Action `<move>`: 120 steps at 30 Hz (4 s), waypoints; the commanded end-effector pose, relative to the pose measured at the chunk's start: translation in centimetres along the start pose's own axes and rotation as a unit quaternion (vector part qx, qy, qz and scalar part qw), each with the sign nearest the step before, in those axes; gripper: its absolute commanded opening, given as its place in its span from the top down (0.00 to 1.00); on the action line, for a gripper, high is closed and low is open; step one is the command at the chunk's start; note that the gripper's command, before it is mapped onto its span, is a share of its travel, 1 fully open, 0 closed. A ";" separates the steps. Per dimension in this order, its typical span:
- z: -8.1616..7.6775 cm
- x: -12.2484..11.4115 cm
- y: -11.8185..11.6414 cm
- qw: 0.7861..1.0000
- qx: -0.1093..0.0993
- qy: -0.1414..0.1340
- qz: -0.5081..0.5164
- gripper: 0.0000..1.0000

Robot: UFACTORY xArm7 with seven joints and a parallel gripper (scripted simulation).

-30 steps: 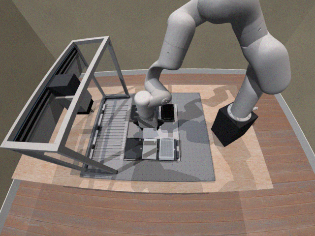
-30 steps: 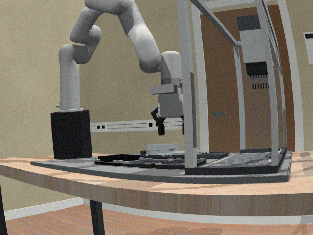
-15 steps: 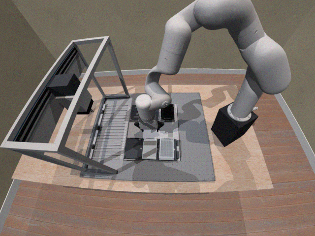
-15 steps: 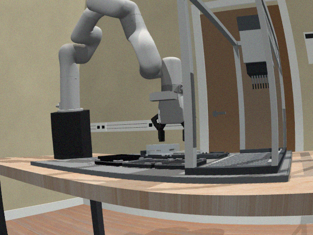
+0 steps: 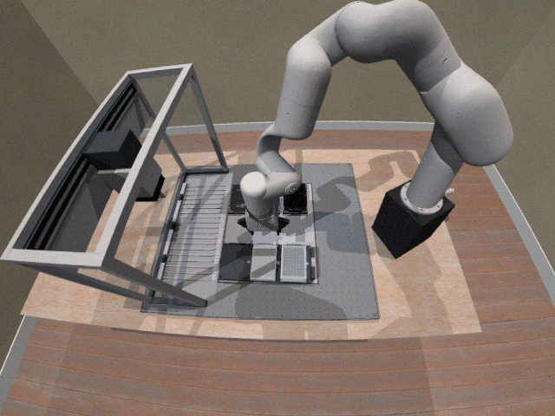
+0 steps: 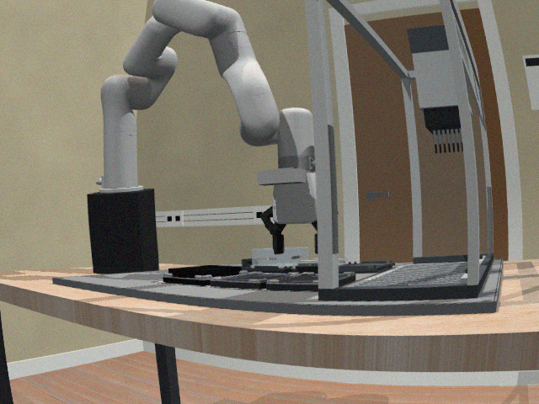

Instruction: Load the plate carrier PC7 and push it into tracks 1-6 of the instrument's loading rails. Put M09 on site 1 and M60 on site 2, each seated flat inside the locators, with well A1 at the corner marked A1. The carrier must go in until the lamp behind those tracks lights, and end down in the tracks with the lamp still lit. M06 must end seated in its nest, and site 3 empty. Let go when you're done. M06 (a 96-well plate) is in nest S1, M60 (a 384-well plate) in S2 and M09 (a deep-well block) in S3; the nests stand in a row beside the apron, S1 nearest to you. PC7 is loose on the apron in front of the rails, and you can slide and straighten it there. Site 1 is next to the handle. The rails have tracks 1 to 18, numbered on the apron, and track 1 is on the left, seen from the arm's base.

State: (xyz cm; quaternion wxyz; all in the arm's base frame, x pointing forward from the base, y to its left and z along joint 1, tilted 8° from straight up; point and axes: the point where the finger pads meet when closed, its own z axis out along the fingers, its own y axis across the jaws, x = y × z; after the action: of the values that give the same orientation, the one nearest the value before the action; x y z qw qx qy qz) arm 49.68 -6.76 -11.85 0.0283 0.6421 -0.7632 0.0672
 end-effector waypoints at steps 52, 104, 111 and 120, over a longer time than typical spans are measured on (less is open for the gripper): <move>3.6 0.0 -0.2 1.000 0.002 0.000 0.000 0.00; 3.8 -1.6 -0.2 1.000 0.002 0.000 0.000 0.00; 3.8 -2.0 -0.2 1.000 0.002 0.000 0.000 0.00; 3.8 -2.4 -0.2 1.000 0.002 0.000 0.000 0.00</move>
State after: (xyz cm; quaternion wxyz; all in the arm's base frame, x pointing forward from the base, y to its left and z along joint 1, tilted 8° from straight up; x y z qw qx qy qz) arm 50.27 -5.35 -16.01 0.0287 0.6412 -0.7638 0.0679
